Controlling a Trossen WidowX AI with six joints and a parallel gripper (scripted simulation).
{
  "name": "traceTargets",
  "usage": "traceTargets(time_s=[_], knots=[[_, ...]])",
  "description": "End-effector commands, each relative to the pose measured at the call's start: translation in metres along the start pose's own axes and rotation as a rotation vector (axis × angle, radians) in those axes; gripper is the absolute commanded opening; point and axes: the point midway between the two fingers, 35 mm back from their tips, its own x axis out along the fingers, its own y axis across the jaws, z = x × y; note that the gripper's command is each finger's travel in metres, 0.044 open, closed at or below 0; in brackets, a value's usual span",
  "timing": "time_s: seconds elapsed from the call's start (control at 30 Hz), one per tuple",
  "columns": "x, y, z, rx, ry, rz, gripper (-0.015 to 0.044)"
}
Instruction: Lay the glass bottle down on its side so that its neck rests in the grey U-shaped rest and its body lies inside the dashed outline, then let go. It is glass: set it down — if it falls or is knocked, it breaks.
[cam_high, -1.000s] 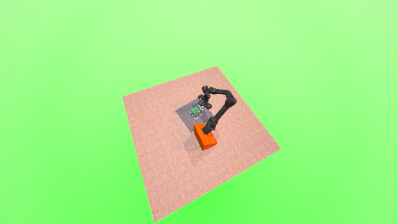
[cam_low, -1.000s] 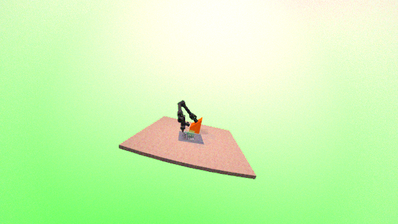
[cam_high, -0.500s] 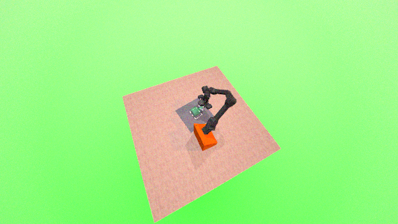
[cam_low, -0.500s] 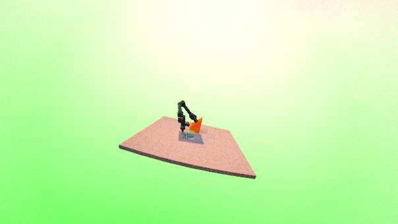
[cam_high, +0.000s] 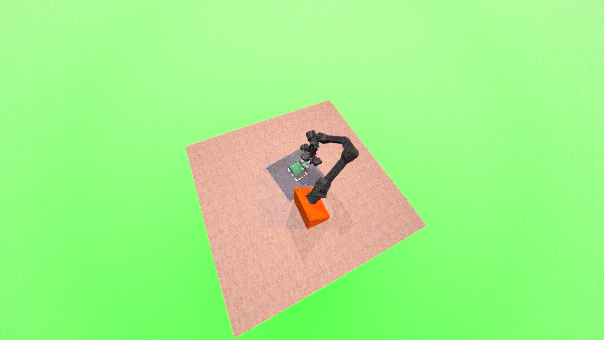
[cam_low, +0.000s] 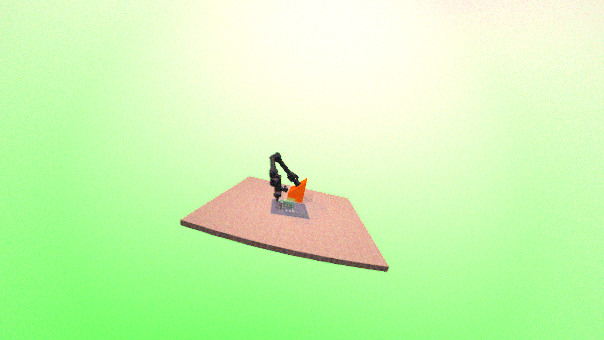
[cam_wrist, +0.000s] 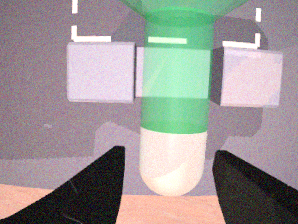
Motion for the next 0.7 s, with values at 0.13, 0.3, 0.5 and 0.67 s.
traceTargets(time_s=[0.13, 0.3, 0.5, 0.67], knots=[[0.0, 0.0, 0.0, 0.0, -0.002, -0.001, 0.0391], [-0.018, 0.0, 0.006, -0.01, 0.047, 0.001, 0.044], [-0.058, 0.002, 0.017, -0.03, 0.169, -0.017, 0.044], [-0.065, 0.003, 0.023, -0.03, 0.168, -0.017, 0.044]])
